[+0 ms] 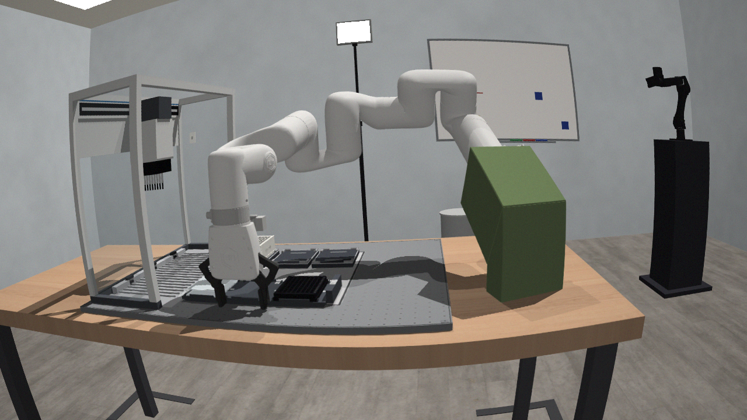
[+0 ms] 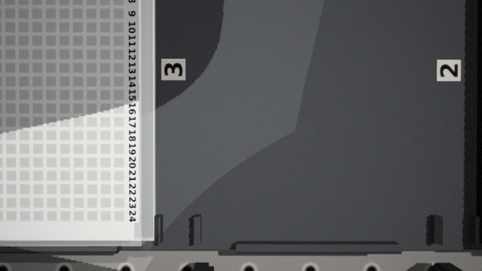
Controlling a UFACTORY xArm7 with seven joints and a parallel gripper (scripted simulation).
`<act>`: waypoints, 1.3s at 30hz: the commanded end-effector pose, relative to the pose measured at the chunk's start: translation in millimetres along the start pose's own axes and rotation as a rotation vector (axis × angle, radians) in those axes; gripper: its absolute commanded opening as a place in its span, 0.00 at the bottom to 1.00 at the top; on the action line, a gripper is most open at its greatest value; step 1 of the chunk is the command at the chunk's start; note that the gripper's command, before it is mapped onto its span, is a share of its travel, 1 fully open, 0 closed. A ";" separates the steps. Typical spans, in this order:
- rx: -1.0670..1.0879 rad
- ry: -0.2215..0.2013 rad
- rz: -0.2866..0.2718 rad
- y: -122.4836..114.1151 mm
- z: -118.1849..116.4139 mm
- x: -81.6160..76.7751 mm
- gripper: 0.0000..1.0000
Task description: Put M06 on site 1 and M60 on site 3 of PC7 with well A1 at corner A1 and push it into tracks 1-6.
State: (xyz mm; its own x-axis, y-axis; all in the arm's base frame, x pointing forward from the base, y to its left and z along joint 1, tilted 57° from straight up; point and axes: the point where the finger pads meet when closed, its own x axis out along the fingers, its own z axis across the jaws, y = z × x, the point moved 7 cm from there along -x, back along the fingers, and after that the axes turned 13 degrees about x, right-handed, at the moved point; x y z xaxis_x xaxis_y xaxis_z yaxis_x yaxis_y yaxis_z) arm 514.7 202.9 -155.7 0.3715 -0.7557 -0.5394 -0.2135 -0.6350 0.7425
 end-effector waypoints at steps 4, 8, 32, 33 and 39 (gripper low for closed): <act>0.000 0.002 -0.006 1.9 -1.4 -3.4 1.00; 0.000 0.002 -0.006 2.9 -1.6 -3.4 1.00; 0.000 0.002 -0.006 13.6 -4.1 -3.4 1.00; 0.000 0.002 -0.006 14.1 -4.2 -3.4 1.00; 0.000 0.002 -0.006 17.0 -4.8 -3.4 1.00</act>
State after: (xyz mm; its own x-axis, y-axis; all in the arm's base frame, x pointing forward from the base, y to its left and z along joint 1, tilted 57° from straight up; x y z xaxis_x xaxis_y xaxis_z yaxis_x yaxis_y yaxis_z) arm 514.5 193.0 -141.5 0.3716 -0.7553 -0.5398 -0.2131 -0.6353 0.7423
